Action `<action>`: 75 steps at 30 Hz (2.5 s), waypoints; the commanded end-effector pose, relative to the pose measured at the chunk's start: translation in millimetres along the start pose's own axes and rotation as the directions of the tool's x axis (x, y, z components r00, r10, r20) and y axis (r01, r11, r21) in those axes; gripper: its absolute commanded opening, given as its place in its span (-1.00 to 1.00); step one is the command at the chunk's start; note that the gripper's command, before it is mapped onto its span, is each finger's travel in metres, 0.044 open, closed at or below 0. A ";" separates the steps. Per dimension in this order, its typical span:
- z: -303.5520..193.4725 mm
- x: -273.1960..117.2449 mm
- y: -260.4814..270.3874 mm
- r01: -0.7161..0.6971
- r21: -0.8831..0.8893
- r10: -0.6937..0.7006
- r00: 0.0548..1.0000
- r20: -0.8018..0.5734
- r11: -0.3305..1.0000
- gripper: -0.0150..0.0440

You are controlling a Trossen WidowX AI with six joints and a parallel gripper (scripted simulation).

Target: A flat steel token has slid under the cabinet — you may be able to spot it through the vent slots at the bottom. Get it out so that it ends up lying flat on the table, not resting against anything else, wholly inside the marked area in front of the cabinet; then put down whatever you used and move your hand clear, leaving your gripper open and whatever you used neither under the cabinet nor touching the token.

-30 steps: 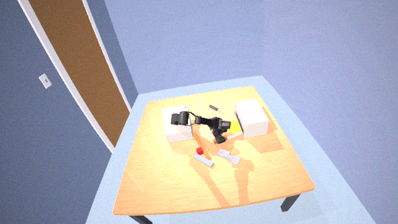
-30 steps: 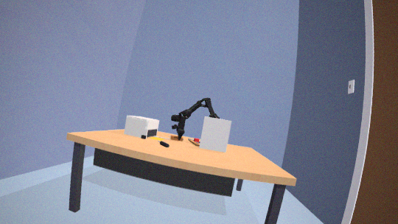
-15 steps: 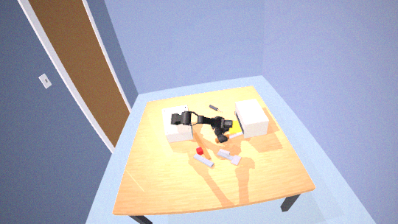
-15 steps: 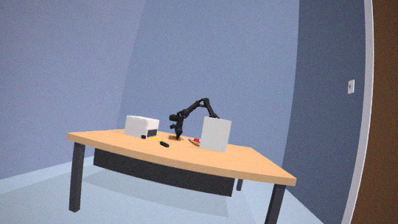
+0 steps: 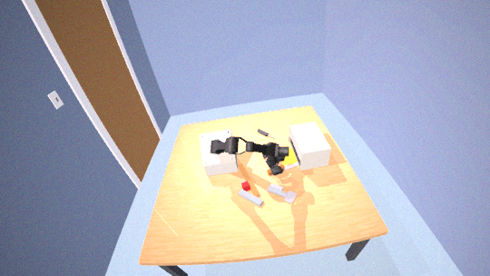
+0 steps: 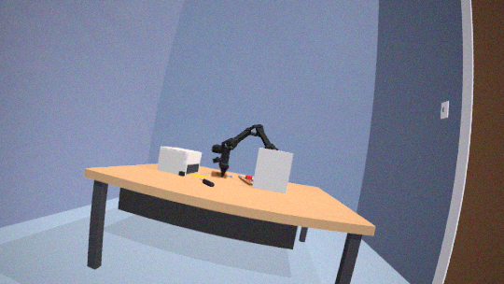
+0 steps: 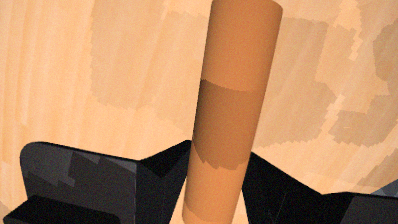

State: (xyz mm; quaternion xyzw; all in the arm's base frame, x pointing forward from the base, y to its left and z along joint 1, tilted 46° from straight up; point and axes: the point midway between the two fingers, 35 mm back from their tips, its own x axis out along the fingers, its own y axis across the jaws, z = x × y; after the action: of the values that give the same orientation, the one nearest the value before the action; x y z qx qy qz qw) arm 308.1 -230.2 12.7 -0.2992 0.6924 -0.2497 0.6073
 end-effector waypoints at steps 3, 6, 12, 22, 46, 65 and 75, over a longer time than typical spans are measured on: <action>8.7 -0.1 -0.6 0.002 0.005 -0.002 1.000 0.002 1.000 -0.49; 11.9 -0.1 -0.6 0.002 0.005 -0.002 1.000 0.002 1.000 -0.49; 18.3 -0.2 -0.5 0.002 0.006 -0.002 1.000 0.002 1.000 -0.49; 28.5 -0.3 -0.4 0.002 0.006 -0.002 1.000 0.003 1.000 -0.49; 52.3 -0.6 -0.3 0.002 0.007 -0.002 1.000 0.004 1.000 -0.49; 61.3 0.5 13.3 0.002 0.007 -0.002 1.000 0.004 1.000 -0.49; 61.1 0.5 21.5 0.001 0.007 -0.001 1.000 0.004 1.000 -0.49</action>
State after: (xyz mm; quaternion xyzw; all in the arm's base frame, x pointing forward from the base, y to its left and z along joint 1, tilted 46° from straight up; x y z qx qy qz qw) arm 367.4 -219.9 -4.3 -0.3001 0.6883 -0.2581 0.6080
